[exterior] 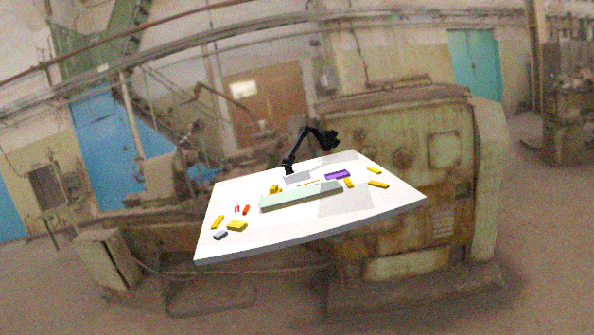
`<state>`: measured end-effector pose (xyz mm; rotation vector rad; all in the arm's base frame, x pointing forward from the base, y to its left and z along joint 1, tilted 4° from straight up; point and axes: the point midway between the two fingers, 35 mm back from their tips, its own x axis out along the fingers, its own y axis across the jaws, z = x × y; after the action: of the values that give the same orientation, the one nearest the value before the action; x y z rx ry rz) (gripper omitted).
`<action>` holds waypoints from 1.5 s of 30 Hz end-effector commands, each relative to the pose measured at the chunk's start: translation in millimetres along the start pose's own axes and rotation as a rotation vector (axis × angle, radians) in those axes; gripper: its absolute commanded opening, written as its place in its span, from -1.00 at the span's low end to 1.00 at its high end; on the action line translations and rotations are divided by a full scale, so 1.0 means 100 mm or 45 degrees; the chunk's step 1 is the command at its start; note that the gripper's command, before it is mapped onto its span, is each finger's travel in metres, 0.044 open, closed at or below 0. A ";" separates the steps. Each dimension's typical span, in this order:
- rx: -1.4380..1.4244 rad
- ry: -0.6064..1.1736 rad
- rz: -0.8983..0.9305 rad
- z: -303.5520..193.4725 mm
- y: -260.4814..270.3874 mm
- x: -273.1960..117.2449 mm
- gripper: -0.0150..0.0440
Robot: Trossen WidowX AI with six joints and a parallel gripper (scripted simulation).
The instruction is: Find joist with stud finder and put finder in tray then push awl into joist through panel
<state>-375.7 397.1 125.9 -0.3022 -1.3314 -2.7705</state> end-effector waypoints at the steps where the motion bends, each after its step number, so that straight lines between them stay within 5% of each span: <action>1: -0.002 -0.007 -0.007 0.02 -0.01 -0.02 0.95; 14: -0.143 -0.454 -0.503 1.22 -0.36 -1.51 1.00; 25: -0.182 -0.758 -0.973 1.77 -0.32 -3.19 1.00; 35: -0.145 -1.003 -1.440 1.73 0.10 -4.83 1.00; 45: -0.012 -1.220 -1.913 1.14 0.77 -6.26 1.00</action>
<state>222.7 454.0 140.0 -1.1037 -2.2449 -3.9910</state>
